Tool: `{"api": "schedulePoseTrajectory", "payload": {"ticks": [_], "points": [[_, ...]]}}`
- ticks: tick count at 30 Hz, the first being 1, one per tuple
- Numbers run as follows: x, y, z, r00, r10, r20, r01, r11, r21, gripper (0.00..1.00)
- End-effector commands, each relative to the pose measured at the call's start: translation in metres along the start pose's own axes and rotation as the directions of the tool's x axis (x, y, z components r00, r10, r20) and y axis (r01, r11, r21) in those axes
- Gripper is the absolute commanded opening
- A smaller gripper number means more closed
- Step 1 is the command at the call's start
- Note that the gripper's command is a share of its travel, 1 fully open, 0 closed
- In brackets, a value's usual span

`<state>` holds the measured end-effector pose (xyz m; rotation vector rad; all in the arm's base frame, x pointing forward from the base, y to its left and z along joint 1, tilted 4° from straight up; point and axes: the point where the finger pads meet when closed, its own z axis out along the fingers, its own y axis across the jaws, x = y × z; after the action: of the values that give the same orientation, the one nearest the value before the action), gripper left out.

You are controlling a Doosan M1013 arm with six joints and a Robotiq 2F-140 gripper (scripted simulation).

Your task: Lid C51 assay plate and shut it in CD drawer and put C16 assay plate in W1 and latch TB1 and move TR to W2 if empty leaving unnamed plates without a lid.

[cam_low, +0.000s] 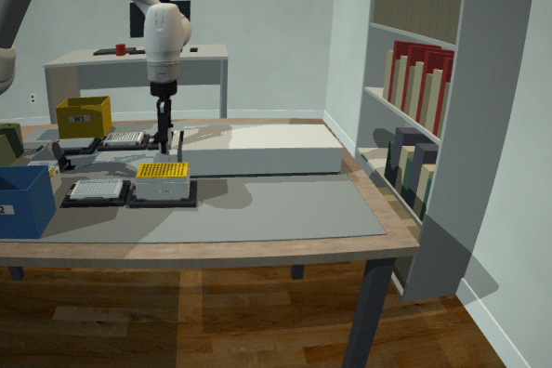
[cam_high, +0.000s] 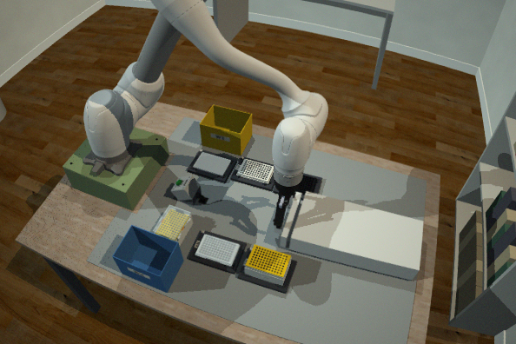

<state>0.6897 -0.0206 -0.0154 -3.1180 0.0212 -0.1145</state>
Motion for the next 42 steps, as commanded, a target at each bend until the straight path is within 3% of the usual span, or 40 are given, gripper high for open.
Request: {"api": "schedulePoseTrajectory", "payload": {"ticks": [1,42], "points": [[0.000,0.000,0.000,1.000,0.000,0.000,0.000,1.000,0.000,0.00],[-0.037,0.000,0.000,1.000,0.000,0.000,0.000,1.000,0.000,0.00]]}}
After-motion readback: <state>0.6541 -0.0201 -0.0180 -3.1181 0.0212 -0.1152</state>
